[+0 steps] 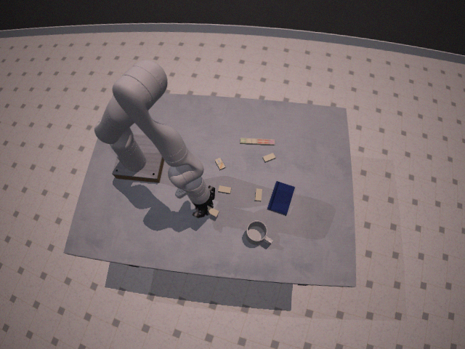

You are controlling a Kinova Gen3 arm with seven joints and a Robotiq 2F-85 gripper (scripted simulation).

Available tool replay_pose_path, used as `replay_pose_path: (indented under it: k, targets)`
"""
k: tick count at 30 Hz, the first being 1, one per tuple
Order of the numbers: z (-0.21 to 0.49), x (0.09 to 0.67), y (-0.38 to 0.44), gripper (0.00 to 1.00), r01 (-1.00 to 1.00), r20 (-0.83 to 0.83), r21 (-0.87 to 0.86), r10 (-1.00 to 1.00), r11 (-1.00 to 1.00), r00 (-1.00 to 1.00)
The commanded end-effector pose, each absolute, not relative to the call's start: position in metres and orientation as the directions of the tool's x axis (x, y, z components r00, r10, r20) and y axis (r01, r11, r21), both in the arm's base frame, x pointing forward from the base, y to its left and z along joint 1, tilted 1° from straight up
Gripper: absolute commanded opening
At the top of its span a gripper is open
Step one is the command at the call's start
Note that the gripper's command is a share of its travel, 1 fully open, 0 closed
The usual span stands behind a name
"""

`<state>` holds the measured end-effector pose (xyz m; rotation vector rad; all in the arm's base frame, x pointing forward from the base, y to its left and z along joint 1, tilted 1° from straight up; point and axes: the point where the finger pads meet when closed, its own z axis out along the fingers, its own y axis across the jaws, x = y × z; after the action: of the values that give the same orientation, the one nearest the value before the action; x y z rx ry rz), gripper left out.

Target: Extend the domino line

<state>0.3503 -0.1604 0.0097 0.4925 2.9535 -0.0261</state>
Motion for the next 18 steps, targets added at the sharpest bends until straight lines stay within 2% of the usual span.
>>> replay_pose_path:
  k: [1,18]
  targets:
    - [0.029,0.350,-0.161,0.29,0.325,-0.146,0.005,0.322,0.946,-0.935]
    - [0.091,0.350,-0.161,0.29,0.325,-0.146,0.005,0.322,0.946,-0.935]
